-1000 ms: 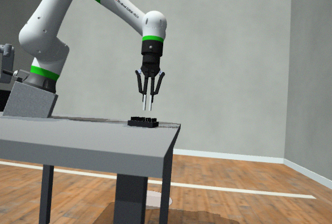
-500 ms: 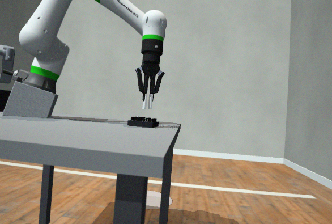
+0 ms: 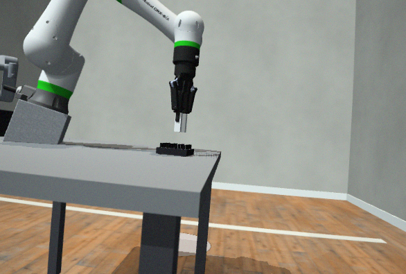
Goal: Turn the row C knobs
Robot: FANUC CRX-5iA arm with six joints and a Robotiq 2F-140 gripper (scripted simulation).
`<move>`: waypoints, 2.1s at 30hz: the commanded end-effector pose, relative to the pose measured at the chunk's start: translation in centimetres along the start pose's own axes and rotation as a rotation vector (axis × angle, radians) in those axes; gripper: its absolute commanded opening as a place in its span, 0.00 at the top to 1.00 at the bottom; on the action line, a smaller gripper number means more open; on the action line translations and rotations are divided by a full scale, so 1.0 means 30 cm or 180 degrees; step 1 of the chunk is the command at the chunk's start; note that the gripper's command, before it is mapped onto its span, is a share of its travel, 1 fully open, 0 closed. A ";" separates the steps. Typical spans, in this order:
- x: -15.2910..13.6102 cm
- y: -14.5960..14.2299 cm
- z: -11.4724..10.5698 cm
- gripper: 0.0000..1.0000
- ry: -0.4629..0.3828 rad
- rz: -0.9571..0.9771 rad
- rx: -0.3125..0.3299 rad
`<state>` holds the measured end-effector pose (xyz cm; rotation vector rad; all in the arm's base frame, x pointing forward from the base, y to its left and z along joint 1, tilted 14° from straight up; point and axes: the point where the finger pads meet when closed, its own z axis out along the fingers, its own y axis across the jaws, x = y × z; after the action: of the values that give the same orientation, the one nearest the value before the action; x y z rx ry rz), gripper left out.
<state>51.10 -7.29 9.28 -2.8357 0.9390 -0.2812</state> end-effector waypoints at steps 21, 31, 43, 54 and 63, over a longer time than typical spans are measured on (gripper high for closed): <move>-0.001 -0.001 -0.023 0.88 -0.0018 -0.2013 0.0038; -0.001 -0.001 -0.023 0.88 -0.0018 -0.2013 0.0038; -0.001 -0.001 -0.023 0.88 -0.0018 -0.2013 0.0038; -0.001 -0.001 -0.023 0.88 -0.0018 -0.2013 0.0038; 0.000 -0.001 -0.022 0.88 -0.0018 -0.2020 0.0039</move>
<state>50.94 -7.31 9.92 -3.0341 0.0064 -0.3358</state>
